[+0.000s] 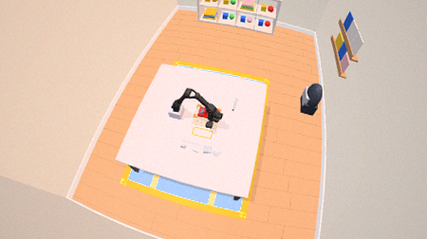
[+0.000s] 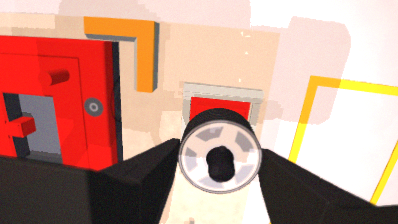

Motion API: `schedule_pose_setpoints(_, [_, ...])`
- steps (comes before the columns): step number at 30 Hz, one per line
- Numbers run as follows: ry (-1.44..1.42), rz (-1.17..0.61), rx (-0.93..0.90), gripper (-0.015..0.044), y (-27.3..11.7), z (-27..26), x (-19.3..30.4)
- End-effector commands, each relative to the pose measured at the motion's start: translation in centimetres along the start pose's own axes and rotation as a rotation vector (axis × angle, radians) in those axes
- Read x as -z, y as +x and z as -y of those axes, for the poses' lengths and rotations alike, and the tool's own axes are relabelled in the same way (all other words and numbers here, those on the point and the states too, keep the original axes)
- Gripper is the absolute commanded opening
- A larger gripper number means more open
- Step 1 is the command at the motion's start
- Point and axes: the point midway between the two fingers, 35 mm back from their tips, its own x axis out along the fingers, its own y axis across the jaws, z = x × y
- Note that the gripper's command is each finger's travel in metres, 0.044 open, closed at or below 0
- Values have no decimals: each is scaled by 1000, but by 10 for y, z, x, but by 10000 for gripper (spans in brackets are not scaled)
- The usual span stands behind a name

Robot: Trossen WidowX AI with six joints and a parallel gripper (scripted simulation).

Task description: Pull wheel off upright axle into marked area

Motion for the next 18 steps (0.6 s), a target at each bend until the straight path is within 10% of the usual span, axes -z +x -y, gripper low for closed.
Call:
schedule_pose_setpoints(1, [-2,10,2,0,-9,0,-1])
schedule_pose_setpoints(18, [-3,11,3,0,-15,0,-1])
